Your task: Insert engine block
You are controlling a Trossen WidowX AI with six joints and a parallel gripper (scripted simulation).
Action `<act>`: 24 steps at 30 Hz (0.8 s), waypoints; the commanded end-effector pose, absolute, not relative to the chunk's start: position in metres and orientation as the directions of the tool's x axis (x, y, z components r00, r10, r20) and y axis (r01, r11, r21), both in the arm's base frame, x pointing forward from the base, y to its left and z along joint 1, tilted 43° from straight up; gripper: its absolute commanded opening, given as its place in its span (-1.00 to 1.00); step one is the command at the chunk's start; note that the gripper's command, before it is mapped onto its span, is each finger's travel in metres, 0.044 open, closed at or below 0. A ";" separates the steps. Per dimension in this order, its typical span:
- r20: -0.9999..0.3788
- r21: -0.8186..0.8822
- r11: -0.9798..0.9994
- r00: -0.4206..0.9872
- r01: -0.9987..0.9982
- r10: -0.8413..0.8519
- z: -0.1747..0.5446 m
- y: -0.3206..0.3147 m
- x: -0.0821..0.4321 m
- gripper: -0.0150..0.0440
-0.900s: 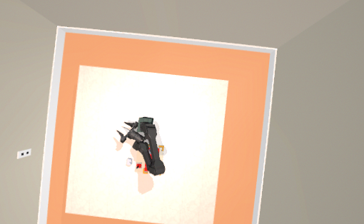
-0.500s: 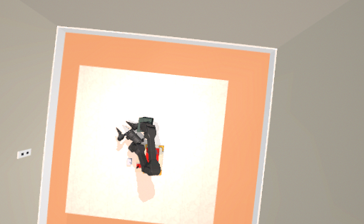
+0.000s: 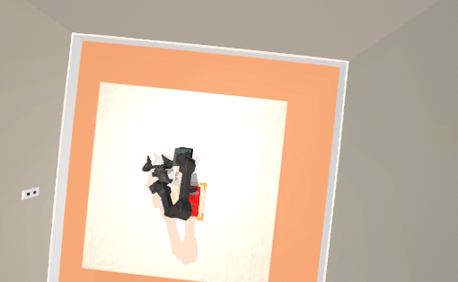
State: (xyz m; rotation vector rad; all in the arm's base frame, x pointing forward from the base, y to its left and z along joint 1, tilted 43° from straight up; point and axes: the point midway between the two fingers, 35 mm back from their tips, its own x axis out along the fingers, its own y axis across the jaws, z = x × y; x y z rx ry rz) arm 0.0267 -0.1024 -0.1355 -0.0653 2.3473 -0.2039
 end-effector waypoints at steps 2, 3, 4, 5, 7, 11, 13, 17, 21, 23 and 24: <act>-0.720 -0.147 0.971 -0.693 0.191 0.027 -0.137 -0.104 0.028 1.00; -0.723 -0.142 0.964 -0.688 0.224 0.053 -0.138 -0.104 0.028 1.00; -0.726 -0.138 0.957 -0.683 0.257 0.079 -0.138 -0.105 0.029 1.00; -0.729 -0.133 0.948 -0.676 0.289 0.104 -0.138 -0.105 0.029 1.00; -0.735 -0.124 0.927 -0.661 0.354 0.154 -0.138 -0.106 0.029 1.00; -0.744 -0.105 0.872 -0.619 0.477 0.249 -0.138 -0.109 0.030 1.00; -0.749 -0.095 0.839 -0.594 0.536 0.295 -0.137 -0.111 0.030 1.00; -0.755 -0.075 0.760 -0.535 0.646 0.380 -0.136 -0.115 0.031 1.00; -0.760 -0.055 0.666 -0.464 0.744 0.456 -0.133 -0.120 0.031 1.00; -0.761 -0.045 0.614 -0.425 0.788 0.490 -0.132 -0.123 0.031 1.00; -0.762 -0.040 0.587 -0.405 0.809 0.506 -0.131 -0.125 0.030 1.00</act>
